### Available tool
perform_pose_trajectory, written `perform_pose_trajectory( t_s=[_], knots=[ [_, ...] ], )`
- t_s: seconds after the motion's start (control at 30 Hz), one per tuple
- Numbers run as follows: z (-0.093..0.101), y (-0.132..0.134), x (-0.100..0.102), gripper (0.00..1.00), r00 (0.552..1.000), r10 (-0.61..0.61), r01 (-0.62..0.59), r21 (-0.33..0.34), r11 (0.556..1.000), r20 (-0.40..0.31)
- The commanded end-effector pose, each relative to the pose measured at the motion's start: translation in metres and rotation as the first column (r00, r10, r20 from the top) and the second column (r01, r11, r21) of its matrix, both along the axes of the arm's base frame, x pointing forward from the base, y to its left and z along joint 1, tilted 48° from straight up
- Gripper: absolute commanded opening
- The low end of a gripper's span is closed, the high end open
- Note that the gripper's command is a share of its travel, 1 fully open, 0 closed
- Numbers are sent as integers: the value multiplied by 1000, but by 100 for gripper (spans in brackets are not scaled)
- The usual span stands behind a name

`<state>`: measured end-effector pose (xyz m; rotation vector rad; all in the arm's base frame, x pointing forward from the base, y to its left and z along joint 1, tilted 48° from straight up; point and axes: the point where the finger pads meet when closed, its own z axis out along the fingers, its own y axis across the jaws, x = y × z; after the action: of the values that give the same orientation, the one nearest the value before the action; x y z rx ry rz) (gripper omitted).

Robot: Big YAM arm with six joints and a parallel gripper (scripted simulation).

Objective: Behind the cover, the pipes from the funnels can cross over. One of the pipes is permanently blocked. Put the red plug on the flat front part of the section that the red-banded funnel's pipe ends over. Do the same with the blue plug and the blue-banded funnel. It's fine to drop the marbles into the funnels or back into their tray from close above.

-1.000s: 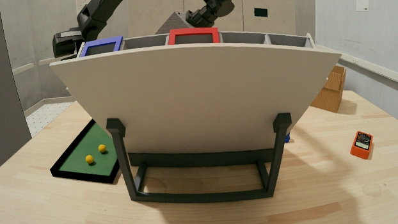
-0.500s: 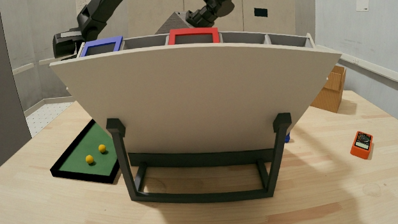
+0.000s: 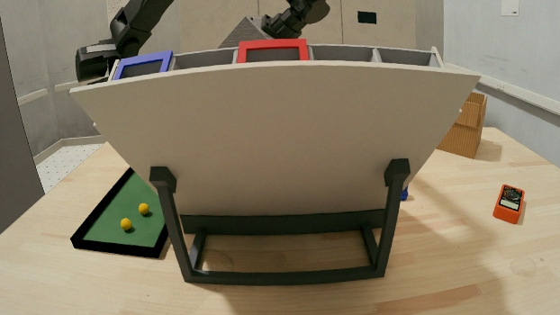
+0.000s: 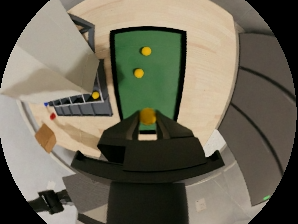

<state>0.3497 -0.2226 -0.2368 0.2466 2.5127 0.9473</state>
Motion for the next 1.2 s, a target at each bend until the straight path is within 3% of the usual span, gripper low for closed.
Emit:
perform_pose_trajectory(
  t_s=[0.0,1.17],
  knots=[
    [0,-1,2,0,1000,-7,7,-6,1000,7],
    [-1,0,2,0,1000,-9,9,-16,1000,15]
  ],
)
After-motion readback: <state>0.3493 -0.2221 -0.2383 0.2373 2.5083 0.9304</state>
